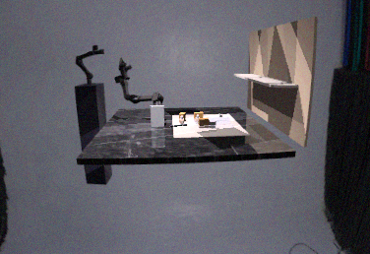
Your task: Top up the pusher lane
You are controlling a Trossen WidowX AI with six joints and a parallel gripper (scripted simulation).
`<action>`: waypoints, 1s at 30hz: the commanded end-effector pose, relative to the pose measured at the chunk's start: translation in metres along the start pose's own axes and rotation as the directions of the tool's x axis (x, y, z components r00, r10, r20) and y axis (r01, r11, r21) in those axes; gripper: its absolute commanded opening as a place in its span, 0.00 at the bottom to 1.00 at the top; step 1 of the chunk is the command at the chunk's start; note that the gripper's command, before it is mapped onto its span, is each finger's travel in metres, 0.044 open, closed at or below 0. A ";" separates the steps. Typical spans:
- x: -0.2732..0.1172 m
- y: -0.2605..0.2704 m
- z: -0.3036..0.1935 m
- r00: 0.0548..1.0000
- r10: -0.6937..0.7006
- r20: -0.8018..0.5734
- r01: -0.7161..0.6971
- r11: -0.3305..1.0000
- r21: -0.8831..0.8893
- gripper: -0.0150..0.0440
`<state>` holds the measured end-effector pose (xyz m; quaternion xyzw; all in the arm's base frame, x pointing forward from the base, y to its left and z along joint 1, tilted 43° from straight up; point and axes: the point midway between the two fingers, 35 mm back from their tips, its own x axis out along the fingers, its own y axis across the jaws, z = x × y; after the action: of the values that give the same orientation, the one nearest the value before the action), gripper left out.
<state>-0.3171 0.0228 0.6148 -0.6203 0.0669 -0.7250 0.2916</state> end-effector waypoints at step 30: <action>-0.003 0.230 0.375 0.505 0.469 0.724 -0.264 0.883 -0.388 1.00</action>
<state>0.0639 -0.0572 0.6136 -0.8611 0.1354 -0.3408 0.3522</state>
